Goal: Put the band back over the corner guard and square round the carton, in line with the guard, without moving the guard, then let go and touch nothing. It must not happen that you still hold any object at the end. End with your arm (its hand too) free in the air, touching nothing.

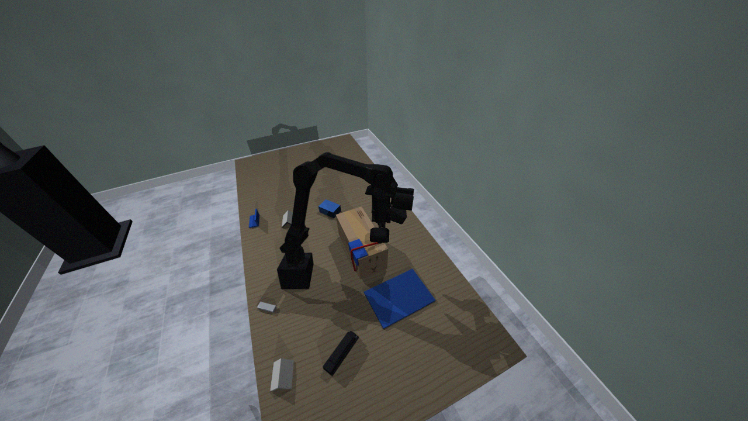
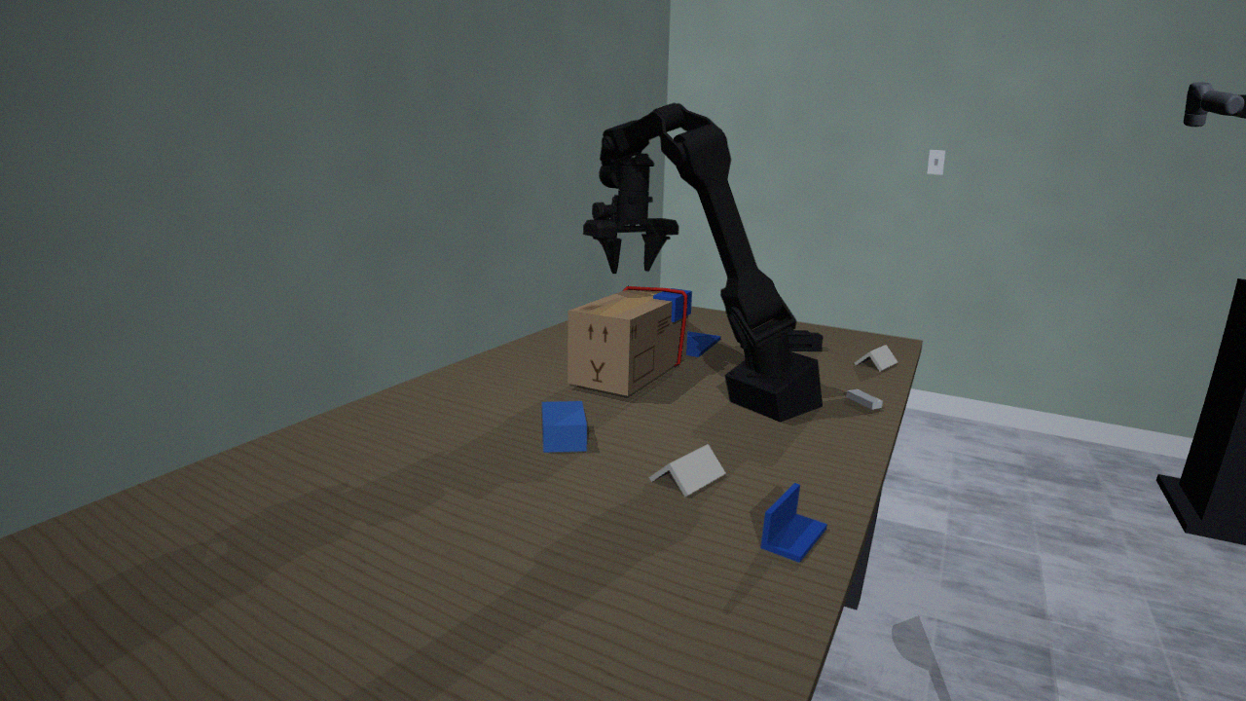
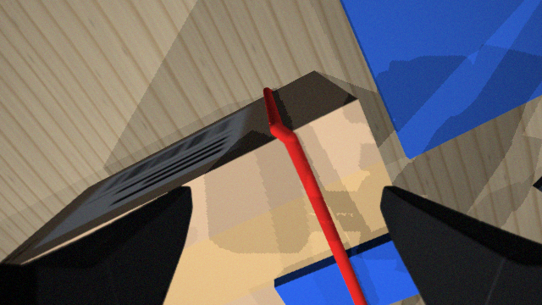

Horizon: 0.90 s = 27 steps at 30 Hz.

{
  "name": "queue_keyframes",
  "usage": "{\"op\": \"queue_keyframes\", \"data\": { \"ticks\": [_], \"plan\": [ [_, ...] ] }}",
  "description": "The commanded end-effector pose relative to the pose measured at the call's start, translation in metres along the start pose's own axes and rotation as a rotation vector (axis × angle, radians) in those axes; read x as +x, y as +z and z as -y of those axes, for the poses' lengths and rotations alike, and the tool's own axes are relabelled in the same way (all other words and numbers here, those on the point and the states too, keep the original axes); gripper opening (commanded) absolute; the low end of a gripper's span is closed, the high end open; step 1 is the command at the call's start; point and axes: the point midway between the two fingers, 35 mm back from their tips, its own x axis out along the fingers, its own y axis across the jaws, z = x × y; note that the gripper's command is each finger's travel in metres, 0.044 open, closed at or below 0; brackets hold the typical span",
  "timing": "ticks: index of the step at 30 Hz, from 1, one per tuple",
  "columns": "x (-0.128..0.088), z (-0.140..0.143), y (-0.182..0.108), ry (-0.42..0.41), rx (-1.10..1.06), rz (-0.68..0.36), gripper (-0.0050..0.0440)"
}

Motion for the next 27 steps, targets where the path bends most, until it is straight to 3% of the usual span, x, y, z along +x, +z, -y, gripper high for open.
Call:
{"op": "queue_keyframes", "data": {
  "ticks": [1, 3, 6, 8, 20, 24, 27],
  "plan": [
    [0.0, 0.0, 0.0, 0.0, 0.0, 0.0, 0.0431],
    [-0.003, 0.0, -0.001, 0.0, -0.001, 0.003, 0.044],
    [-0.047, 0.004, -0.024, -0.008, -0.016, 0.04, 0.044],
    [-0.06, 0.004, -0.032, -0.011, -0.02, 0.051, 0.044],
    [-0.055, 0.005, -0.032, 0.001, -0.021, 0.042, 0.044],
    [-0.036, 0.03, -0.051, 0.175, -0.119, 0.063, 0.044],
    [-0.028, 0.039, -0.06, 0.256, -0.153, 0.097, 0.044]
  ]
}}
